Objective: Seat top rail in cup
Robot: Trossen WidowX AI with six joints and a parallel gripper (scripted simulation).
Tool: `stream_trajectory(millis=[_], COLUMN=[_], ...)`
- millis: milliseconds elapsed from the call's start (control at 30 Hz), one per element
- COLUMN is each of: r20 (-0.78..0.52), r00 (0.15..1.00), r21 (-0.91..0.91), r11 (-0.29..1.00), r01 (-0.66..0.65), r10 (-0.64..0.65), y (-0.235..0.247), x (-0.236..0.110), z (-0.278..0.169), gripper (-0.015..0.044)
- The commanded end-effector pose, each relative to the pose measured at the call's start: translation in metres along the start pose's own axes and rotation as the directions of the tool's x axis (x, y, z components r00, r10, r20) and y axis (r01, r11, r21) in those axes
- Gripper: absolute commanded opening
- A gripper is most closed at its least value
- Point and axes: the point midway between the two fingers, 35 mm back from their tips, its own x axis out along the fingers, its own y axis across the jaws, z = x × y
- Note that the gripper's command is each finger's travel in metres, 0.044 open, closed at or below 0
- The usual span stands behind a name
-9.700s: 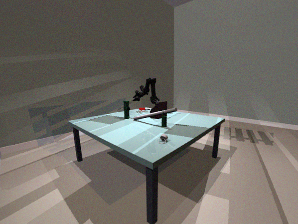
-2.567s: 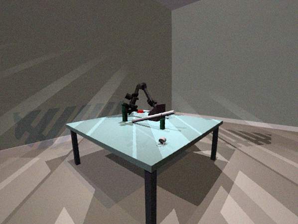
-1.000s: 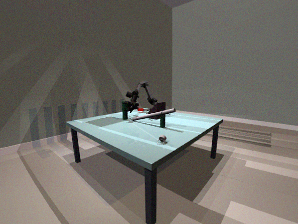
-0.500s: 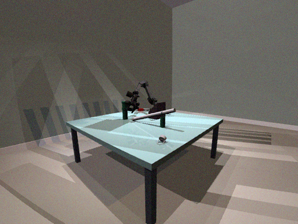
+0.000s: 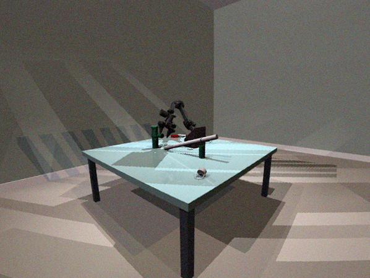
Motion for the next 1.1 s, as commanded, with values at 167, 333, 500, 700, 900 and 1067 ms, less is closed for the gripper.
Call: stream_trajectory(millis=[167,333,500,700,900,1067], r20=[0.026,0.039,0.036,0.016,-0.006,-0.006], r00=[1.000,0.999,0.999,1.000,1.000,1.000], r21=[0.289,0.578,0.805,0.968,1.000,1.000], r11=[0.957,0.815,0.592,0.252,-0.025,-0.026], r01=[-0.023,-0.046,-0.048,-0.021,0.006,0.006], r10=[0.016,0.029,0.033,0.021,-0.003,-0.003], y=[-0.010,-0.020,-0.027,-0.033,-0.036,-0.036], x=[-0.012,-0.027,-0.045,-0.070,-0.090,-0.090], z=[0.024,0.050,0.074,0.101,0.120,0.120], gripper=[0.0440,0.0440,0.0440,0.0440,0.0440,0.0440])
